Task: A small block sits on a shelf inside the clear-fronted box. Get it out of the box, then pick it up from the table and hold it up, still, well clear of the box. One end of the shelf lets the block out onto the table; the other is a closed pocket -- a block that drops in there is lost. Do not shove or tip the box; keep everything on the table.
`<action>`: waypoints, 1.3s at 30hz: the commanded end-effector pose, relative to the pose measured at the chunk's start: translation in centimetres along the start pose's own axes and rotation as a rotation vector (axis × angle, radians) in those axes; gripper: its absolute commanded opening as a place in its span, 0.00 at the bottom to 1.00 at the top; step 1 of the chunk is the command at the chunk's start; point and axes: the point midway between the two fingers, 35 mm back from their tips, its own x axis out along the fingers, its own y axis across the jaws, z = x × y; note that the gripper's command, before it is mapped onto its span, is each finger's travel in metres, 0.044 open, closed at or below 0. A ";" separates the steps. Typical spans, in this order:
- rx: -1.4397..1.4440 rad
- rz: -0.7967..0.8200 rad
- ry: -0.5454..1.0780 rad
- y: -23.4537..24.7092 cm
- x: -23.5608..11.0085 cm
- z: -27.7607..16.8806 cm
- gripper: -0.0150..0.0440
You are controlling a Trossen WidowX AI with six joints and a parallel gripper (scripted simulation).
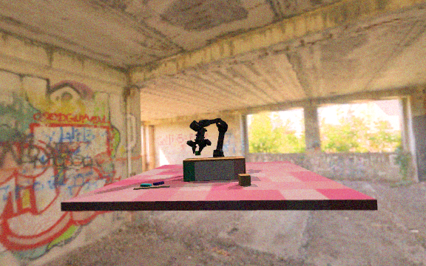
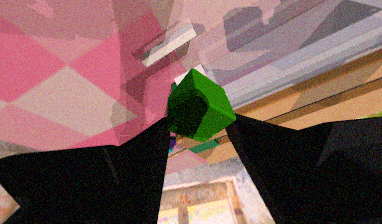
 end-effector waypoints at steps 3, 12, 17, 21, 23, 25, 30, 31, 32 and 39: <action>0.112 0.034 0.033 -0.4 -2.3 0.9 0.25; 0.115 0.035 0.034 -0.4 -2.4 0.9 0.25; 0.115 0.035 0.034 -0.4 -2.4 0.9 0.25; 0.115 0.035 0.034 -0.4 -2.4 0.9 0.25; 0.115 0.035 0.034 -0.4 -2.4 0.9 0.25; 0.115 0.035 0.034 -0.4 -2.4 0.9 0.25; 0.115 0.035 0.034 -0.4 -2.4 0.9 0.25; 0.115 0.035 0.034 -0.4 -2.4 0.9 0.25; 0.115 0.035 0.034 -0.4 -2.4 0.9 0.25; 0.115 0.035 0.034 -0.4 -2.4 0.9 0.25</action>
